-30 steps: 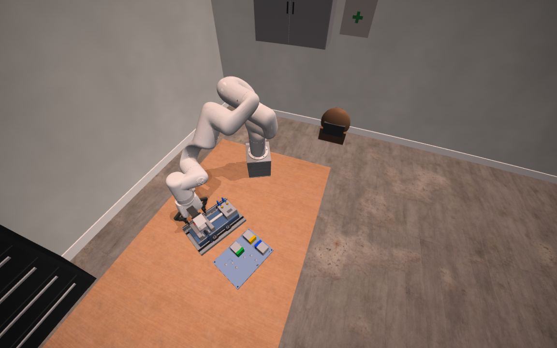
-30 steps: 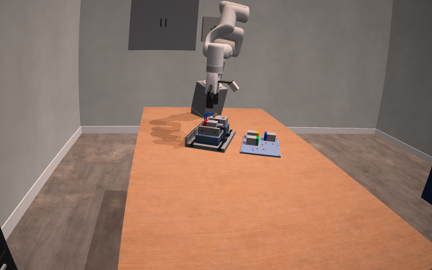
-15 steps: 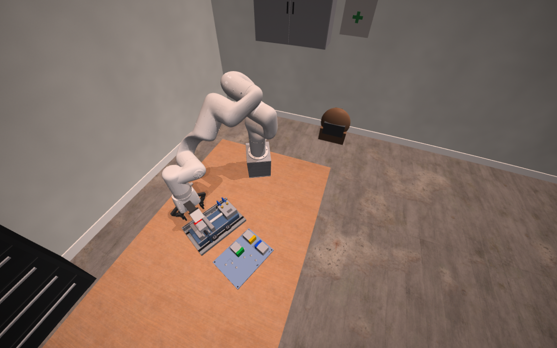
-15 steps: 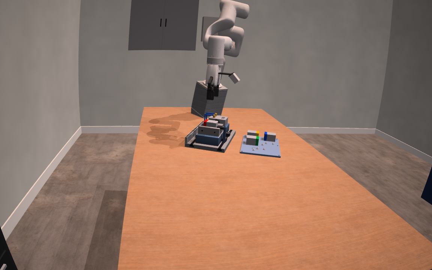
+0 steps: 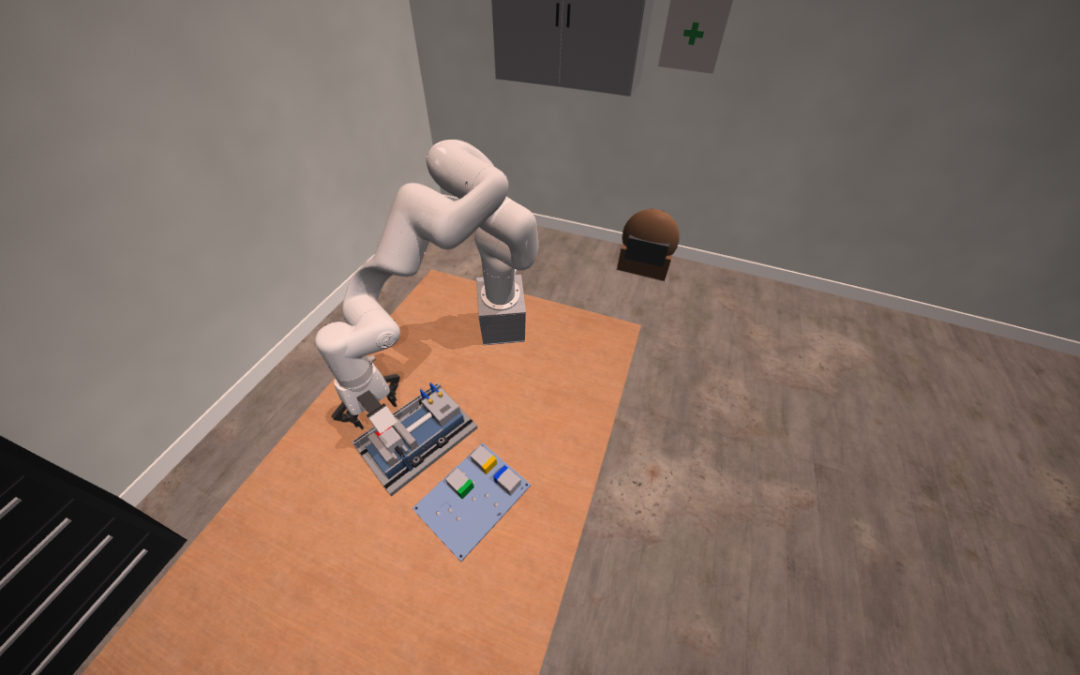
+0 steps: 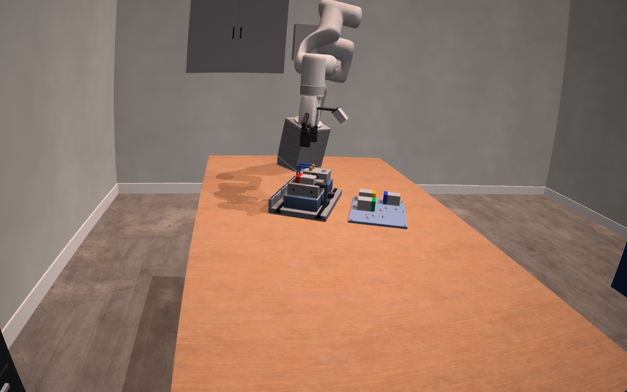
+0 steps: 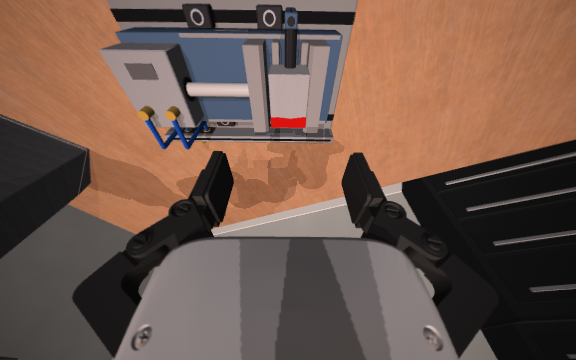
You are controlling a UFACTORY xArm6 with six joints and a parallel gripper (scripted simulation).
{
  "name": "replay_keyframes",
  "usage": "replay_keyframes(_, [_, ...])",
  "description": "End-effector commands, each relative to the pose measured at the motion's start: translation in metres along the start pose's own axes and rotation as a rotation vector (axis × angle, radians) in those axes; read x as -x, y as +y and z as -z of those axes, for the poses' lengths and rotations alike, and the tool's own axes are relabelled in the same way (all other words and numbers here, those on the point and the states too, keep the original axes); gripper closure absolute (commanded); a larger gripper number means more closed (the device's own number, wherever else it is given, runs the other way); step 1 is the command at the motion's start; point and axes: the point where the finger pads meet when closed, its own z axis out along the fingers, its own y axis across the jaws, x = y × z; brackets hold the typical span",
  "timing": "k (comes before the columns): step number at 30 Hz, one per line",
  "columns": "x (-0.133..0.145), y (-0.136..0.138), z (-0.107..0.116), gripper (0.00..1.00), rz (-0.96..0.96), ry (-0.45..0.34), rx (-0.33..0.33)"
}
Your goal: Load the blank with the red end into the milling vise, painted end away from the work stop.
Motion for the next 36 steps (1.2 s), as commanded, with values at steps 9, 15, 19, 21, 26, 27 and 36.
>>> replay_keyframes(9, [-0.0005, 0.0019, -0.0032, 0.00, 0.000, 0.001, 0.005])
replay_keyframes(15, [-0.0005, 0.0020, -0.0044, 0.00, 0.000, 0.001, 0.005])
replay_keyframes(19, [-0.0005, 0.0019, -0.0044, 0.00, 0.000, 0.001, 0.005])
replay_keyframes(21, [-0.0005, 0.0020, -0.0051, 0.00, 0.000, 0.001, 0.005])
replay_keyframes(26, [-0.0005, 0.0021, -0.0067, 0.00, 0.000, 0.001, 0.005])
replay_keyframes(27, [-0.0005, 0.0021, -0.0070, 0.00, 0.000, 0.001, 0.005])
replay_keyframes(36, [-0.0005, 0.0021, -0.0073, 0.00, 0.000, 0.001, 0.005])
